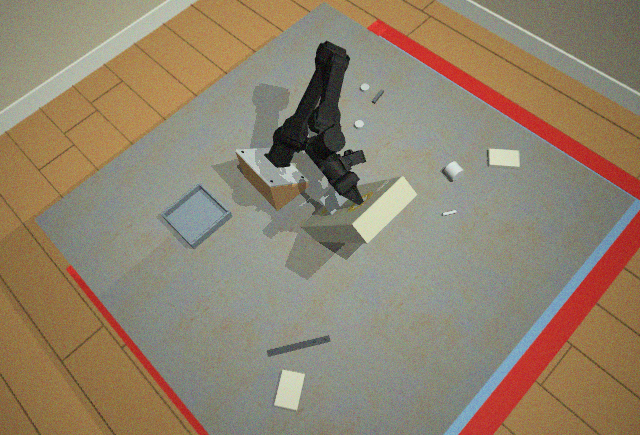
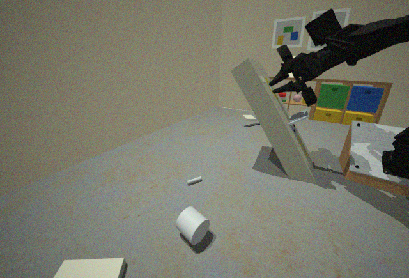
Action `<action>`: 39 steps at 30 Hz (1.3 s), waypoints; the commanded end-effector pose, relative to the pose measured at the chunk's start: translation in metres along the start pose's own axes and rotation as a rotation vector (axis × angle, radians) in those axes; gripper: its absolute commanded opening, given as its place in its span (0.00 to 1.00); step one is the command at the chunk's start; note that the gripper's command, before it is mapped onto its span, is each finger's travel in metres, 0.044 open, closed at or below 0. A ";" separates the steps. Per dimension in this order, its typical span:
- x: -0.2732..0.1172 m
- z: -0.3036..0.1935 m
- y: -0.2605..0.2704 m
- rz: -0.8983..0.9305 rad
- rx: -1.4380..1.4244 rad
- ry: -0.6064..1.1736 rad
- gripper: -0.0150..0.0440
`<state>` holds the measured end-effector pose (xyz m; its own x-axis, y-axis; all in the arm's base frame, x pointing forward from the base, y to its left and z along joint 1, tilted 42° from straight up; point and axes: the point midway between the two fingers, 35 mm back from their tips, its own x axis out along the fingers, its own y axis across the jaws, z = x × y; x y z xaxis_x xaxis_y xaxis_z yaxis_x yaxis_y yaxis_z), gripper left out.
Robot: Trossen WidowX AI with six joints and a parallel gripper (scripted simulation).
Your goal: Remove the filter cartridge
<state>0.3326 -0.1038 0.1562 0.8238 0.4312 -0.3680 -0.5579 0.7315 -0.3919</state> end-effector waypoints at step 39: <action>0.005 0.000 0.001 -0.001 1.342 0.012 0.25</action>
<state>0.3331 -0.1036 0.1560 0.8245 0.4279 -0.3703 -0.0608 0.7176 0.6938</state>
